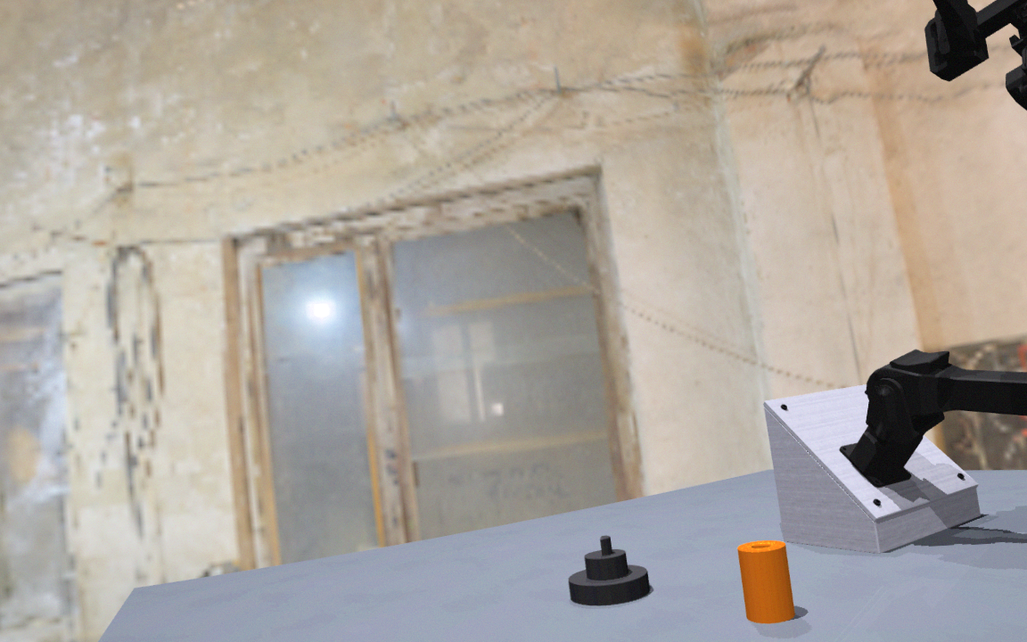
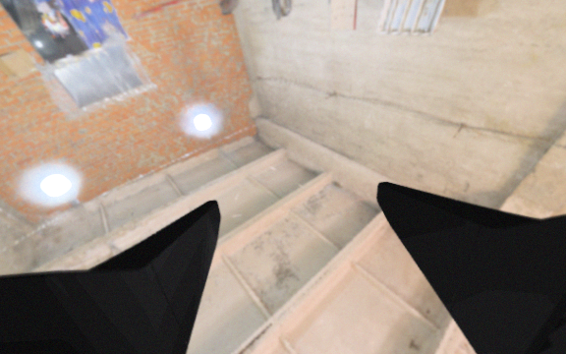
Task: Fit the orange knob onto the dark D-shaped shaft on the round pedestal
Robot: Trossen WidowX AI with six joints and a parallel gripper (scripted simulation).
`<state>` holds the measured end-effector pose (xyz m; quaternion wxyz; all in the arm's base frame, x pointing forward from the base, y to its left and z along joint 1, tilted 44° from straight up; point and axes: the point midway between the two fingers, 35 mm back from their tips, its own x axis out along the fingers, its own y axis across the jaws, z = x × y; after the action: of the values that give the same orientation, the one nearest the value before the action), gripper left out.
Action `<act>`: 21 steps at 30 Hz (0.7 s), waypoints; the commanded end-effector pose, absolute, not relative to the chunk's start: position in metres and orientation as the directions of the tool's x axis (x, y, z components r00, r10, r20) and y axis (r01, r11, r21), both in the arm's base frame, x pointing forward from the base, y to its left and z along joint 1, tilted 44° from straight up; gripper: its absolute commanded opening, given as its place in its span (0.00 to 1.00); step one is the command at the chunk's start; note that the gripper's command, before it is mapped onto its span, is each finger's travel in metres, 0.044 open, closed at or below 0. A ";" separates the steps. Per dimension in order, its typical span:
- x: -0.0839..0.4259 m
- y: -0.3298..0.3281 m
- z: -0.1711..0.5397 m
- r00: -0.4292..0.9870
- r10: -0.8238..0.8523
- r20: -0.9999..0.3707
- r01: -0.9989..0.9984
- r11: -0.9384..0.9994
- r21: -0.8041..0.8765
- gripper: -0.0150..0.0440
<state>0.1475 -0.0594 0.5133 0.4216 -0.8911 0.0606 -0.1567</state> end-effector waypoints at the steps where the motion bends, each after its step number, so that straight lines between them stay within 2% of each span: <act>1: 0.148 -0.059 0.513 0.944 -0.240 0.228 0.024 -0.637 -0.770 0.98; 5: 0.155 -0.073 0.506 0.953 -0.230 0.198 0.051 -0.523 -0.851 1.00; 10: 0.178 -0.103 0.481 0.976 -0.194 0.101 0.060 -0.203 -0.977 1.00; 14: 0.205 -0.125 0.456 0.986 -0.166 0.009 0.025 0.096 -0.995 1.00; 17: 0.235 -0.137 0.413 0.987 -0.084 -0.137 -0.093 0.394 -0.914 1.00; 21: 0.270 -0.135 0.350 0.942 0.063 -0.329 -0.278 0.696 -0.662 1.00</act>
<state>0.2438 -0.1376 0.3973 0.8568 -0.5065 0.0924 0.0283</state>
